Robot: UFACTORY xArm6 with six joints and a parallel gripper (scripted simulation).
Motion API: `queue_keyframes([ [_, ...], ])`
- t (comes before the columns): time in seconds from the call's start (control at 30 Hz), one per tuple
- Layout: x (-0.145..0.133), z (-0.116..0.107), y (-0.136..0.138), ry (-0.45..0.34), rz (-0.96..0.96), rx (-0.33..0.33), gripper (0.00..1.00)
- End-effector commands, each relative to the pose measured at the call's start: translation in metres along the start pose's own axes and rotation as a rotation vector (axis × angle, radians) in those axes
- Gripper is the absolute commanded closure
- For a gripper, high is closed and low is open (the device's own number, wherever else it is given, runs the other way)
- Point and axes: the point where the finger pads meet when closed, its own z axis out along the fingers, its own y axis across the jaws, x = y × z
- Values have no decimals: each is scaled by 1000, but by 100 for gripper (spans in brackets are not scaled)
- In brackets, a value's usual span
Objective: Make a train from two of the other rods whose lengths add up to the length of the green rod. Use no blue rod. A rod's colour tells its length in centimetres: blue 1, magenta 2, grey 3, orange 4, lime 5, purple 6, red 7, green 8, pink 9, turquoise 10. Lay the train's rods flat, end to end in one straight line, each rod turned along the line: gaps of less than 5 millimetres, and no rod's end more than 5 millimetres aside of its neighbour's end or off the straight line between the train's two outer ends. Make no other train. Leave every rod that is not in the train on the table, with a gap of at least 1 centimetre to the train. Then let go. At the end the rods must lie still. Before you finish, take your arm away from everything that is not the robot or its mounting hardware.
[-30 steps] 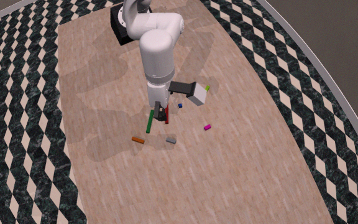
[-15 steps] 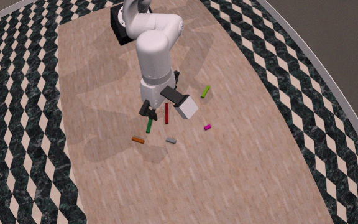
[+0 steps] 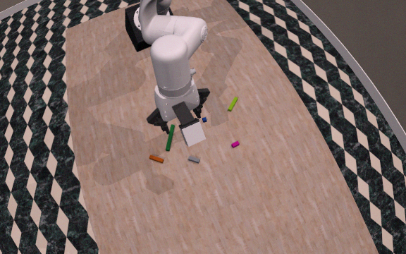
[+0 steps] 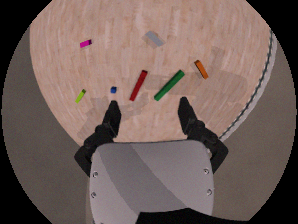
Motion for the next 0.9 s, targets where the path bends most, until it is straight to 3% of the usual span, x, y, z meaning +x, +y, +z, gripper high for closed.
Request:
queue_keyframes([
  [0.0,1,-1,3,-15,165,-25,0],
  [0.87,-1,-1,14,-5,867,-31,0],
])
